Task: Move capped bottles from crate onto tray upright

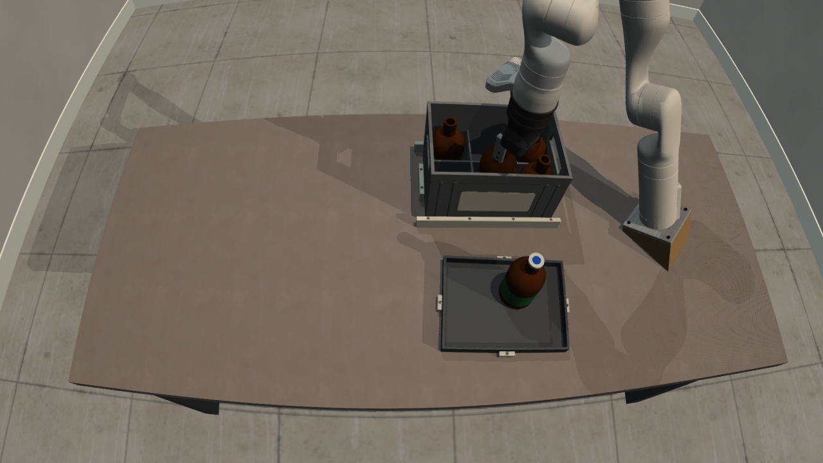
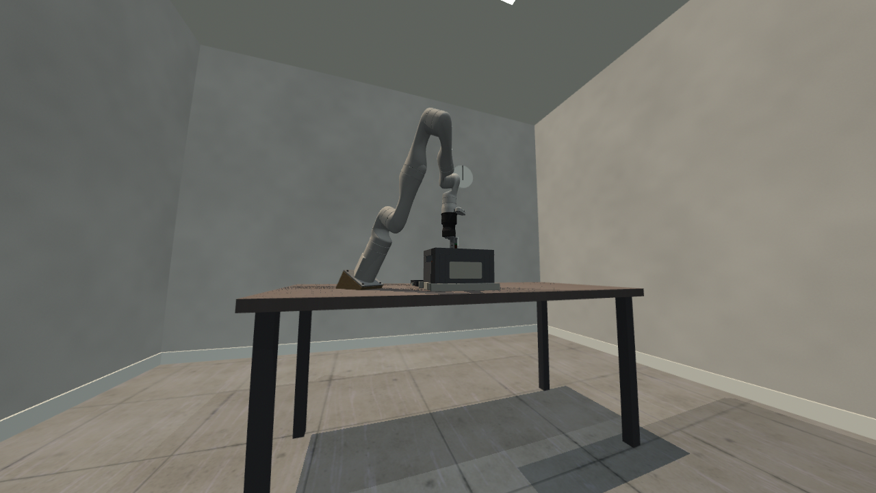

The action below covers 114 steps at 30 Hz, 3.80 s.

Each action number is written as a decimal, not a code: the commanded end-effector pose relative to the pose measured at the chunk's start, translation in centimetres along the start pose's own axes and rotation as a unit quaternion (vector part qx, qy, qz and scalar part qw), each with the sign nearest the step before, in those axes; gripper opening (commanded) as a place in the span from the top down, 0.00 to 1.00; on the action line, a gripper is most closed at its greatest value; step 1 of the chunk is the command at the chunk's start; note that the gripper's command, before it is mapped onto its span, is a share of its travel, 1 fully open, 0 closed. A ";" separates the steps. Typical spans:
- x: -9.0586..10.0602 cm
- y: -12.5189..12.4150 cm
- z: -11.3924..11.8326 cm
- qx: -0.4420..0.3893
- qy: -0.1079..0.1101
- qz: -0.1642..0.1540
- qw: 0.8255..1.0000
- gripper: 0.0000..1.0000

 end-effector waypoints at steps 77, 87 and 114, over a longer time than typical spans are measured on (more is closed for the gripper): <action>13.1 -0.2 -5.9 -0.002 -0.007 0.002 1.000 1.00; 13.2 0.4 -7.1 -0.003 -0.008 0.002 1.000 1.00; 13.0 3.1 -11.0 -0.001 -0.006 0.001 1.000 1.00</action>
Point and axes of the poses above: the point where the finger pads meet when closed, its own x axis back along the fingers, its own z axis across the jaws, y = z × x, the point moved 8 cm from there along x, back along the fingers, and after that the axes turned 10 degrees about x, right-handed, at the moved point
